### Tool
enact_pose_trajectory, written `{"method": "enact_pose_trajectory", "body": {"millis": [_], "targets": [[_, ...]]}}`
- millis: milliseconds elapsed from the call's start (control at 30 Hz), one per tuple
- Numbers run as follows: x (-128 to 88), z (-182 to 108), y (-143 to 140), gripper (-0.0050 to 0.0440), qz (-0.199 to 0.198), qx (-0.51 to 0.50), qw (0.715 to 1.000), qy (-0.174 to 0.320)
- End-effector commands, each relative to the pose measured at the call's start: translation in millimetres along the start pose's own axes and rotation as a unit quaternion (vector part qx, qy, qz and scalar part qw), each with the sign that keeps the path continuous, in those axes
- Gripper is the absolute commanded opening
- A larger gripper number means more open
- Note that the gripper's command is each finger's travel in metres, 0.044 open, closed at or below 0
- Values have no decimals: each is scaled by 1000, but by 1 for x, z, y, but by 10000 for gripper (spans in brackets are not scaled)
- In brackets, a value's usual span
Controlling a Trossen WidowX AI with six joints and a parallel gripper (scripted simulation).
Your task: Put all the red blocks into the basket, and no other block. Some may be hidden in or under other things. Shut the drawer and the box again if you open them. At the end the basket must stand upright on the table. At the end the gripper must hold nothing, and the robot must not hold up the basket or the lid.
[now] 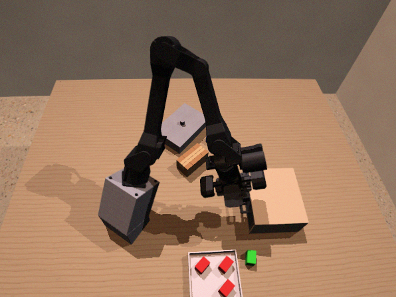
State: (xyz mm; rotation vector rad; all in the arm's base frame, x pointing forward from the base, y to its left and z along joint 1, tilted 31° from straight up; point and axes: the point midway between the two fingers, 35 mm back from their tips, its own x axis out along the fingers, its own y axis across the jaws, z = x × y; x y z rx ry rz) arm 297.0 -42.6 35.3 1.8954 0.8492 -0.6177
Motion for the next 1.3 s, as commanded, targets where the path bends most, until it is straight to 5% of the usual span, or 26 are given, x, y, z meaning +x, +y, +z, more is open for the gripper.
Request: {"method": "enact_pose_trajectory", "body": {"millis": [0,200,233,433,733,867,1100,1167,1267], "targets": [[-13,0,3,148,7,-4,1000,-1],[-16,0,3,148,7,-4,1000,-1],[-25,-1,-3,440,1,-36,999,5],[-36,2,-15,440,-31,-165,986,4],[-57,0,-28,440,-90,-436,895,31],[-57,0,-28,440,-92,-449,888,34],[-82,-6,-42,440,-115,-620,772,83],[-82,-6,-42,440,-116,-631,762,86],[-95,-11,-49,440,-117,-700,695,115]]}}
